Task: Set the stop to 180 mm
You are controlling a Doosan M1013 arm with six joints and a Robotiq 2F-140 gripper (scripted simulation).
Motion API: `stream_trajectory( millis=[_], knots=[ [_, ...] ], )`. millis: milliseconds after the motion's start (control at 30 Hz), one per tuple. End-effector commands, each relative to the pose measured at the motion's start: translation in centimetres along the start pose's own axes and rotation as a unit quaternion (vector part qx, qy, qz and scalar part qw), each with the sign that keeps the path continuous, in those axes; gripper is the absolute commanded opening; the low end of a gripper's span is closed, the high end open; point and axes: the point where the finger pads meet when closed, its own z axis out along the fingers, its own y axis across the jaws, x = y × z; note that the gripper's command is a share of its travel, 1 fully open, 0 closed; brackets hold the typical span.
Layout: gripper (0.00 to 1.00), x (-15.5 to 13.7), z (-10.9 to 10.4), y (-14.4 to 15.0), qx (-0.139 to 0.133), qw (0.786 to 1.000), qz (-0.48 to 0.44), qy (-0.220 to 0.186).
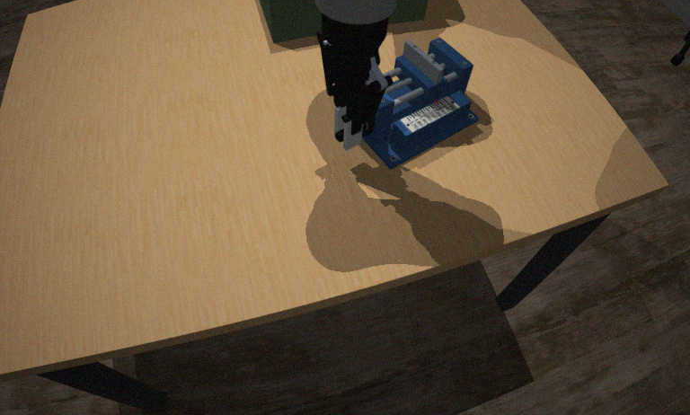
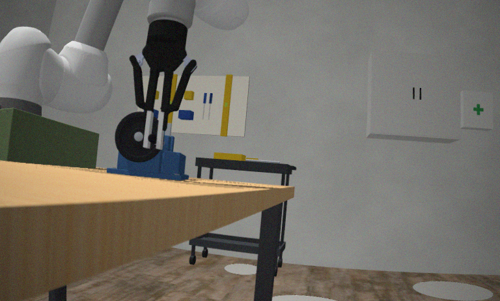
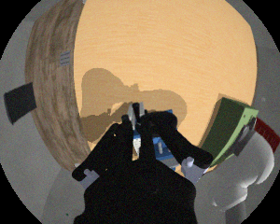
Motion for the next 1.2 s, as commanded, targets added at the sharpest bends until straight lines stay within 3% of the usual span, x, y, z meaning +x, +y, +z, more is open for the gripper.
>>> stream_trajectory(
  millis=[0, 433, 1167],
  knots=[
    [0.04, 0.0, 0.6, 0.1, 0.0, 1.0, 0.0, 0.0],
    [0.04, 0.0, 3.1, 3.2, 0.0, 1.0, 0.0, 0.0],
    [0.04, 0.0, 1.7, 6.3, 0.0, 1.0, 0.0, 0.0]
  ],
)
